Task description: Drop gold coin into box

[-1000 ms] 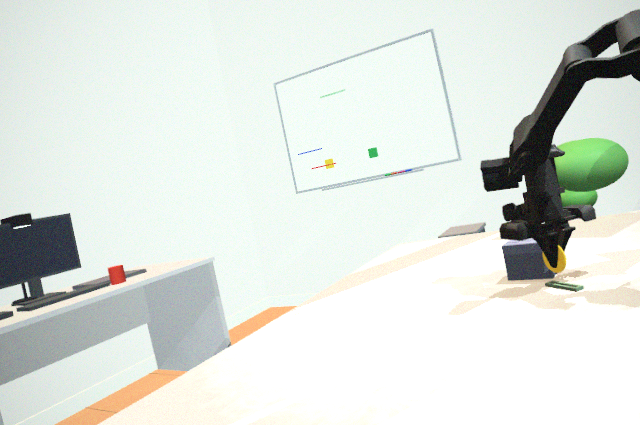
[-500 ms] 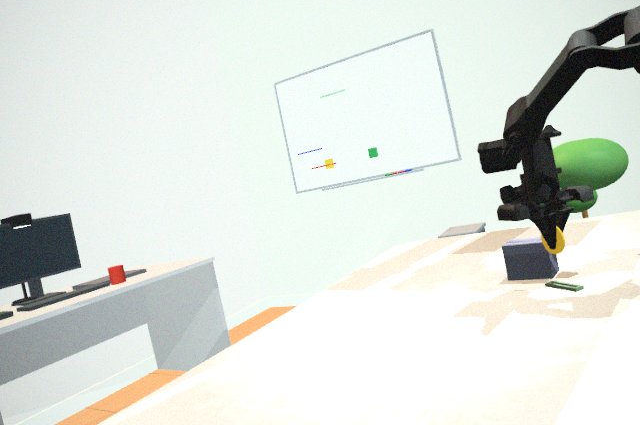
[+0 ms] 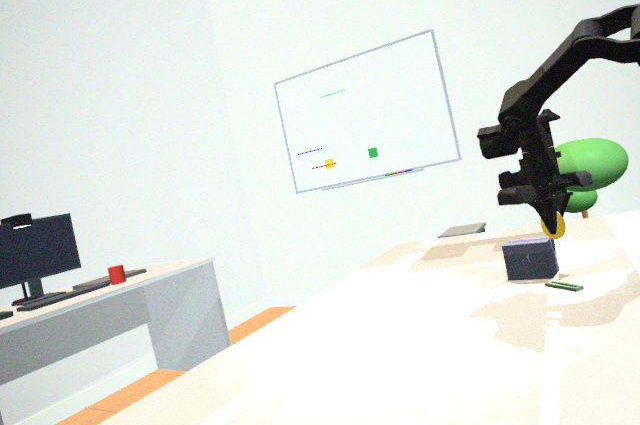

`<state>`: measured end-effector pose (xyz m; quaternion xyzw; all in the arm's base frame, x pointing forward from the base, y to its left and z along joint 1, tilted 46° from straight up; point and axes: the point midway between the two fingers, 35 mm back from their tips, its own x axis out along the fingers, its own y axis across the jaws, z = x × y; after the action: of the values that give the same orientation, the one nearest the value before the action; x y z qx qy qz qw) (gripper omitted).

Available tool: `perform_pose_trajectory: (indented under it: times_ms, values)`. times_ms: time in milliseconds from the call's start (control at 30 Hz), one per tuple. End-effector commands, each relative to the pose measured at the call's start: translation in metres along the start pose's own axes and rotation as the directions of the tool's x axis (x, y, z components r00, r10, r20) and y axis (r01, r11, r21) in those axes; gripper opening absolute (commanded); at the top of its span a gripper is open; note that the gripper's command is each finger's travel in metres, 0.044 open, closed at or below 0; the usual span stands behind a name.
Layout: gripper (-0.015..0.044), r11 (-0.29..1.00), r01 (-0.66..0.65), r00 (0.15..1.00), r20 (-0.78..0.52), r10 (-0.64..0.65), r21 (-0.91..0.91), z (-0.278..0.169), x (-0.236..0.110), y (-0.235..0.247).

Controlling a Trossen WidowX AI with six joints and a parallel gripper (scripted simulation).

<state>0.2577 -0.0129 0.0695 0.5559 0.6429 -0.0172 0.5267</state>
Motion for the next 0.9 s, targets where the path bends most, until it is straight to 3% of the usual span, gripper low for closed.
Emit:
perform_pose_trajectory:
  times_ms: [0,400,867]
  values:
    - [0.0000,0.994,0.002,1.000,0.004,-0.002,-0.113,-0.001,-0.003,0.001]
    - [0.0000,0.869,0.004,1.000,0.004,-0.002,-0.494,-0.001,-0.003,0.004]
    - [0.0000,0.858,0.005,1.000,0.006,-0.003,-0.514,0.009,-0.004,0.003]
